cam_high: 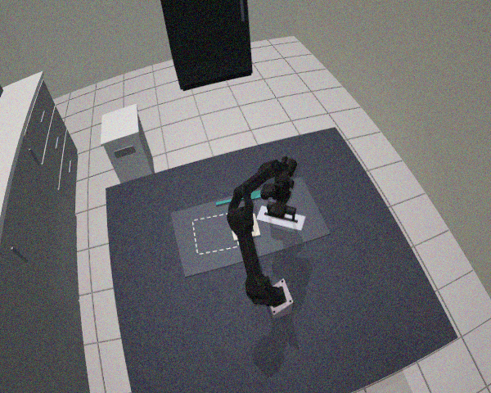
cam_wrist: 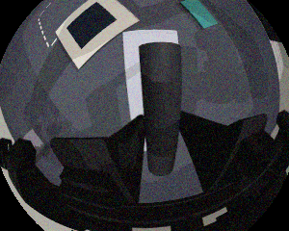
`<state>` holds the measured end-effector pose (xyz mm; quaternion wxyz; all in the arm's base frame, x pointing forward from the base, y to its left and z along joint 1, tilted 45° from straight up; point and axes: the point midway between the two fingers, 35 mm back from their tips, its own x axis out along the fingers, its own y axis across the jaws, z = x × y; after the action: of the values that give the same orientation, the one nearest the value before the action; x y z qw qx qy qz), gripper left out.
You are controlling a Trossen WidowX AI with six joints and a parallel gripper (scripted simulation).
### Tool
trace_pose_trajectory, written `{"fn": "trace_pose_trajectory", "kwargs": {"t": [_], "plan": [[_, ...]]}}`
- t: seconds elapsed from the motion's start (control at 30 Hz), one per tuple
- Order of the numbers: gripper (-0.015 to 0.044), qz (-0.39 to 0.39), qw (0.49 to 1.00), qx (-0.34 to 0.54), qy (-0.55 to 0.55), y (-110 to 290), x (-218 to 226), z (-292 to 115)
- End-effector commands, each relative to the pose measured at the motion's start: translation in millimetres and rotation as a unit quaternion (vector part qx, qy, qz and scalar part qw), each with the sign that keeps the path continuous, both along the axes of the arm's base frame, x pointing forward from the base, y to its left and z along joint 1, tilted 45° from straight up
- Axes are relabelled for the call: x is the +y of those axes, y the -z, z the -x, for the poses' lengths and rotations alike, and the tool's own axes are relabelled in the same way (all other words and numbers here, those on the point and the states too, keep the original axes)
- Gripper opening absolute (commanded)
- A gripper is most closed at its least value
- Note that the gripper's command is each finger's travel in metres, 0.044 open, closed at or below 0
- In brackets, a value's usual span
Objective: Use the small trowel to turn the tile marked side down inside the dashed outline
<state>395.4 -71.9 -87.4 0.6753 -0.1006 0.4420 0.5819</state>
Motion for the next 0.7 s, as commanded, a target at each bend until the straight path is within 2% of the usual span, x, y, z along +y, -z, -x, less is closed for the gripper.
{"fn": "trace_pose_trajectory", "kwargs": {"t": [0.0, 0.33, 0.5, 0.67], "plan": [[0.013, -0.005, 0.998, -0.049, -0.049, 0.1, 1.2, -0.5], [0.013, -0.007, 0.994, -0.074, -0.076, 0.1, 1.2, -0.5], [0.0261, -0.007, 0.994, -0.074, -0.076, 0.1, 1.2, -0.5], [0.027, -0.007, 0.994, -0.074, -0.076, 0.1, 1.2, -0.5]]}}
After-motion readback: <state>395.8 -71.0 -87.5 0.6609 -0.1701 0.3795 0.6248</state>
